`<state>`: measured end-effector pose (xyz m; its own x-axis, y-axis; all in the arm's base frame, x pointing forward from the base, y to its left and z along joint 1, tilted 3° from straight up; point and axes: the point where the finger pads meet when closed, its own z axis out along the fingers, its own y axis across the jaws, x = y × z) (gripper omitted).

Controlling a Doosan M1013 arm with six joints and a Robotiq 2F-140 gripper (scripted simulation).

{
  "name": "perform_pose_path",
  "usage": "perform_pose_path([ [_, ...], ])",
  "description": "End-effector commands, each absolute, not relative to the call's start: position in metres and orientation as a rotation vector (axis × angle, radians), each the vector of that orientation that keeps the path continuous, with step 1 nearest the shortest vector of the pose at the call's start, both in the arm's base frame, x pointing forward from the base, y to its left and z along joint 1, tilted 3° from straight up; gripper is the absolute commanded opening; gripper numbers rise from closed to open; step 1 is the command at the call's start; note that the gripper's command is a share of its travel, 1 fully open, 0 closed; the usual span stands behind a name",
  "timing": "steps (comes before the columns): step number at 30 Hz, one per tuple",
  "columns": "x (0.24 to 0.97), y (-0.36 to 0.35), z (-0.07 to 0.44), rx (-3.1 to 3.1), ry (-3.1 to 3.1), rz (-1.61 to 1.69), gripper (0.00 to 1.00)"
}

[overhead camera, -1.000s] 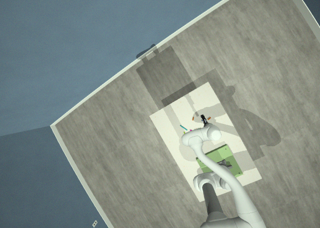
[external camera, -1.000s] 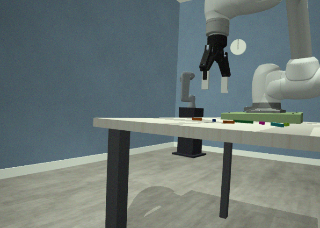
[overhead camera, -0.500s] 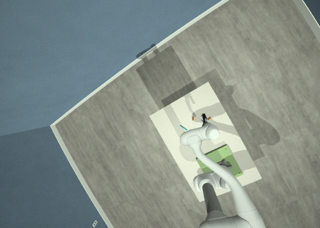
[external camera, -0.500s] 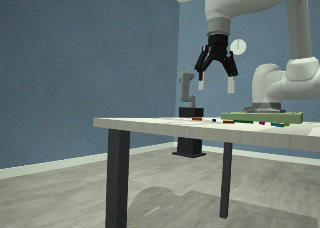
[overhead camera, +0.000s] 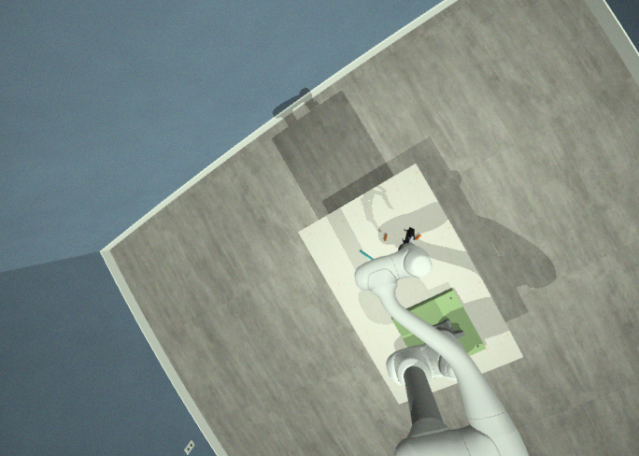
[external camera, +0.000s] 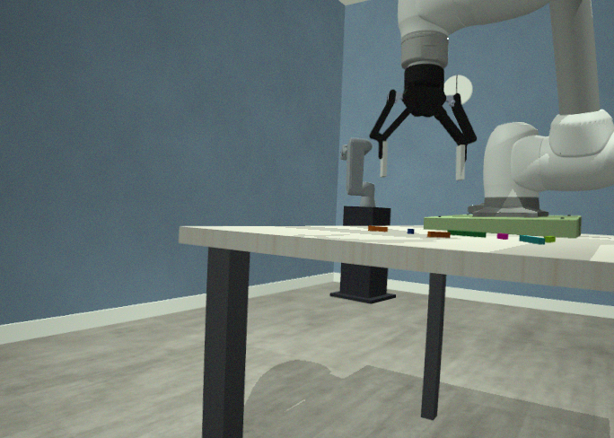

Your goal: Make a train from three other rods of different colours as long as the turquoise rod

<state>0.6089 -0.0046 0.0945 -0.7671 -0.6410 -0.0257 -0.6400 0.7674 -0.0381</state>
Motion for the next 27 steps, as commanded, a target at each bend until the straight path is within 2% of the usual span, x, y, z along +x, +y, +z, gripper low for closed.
perform_pose_path([
  [1,0.613,0.001,0.093,-0.817,2.999,-0.058,1.00],
  [27,0.638,0.037,0.084,0.535,3.049,-0.031,1.00],
])
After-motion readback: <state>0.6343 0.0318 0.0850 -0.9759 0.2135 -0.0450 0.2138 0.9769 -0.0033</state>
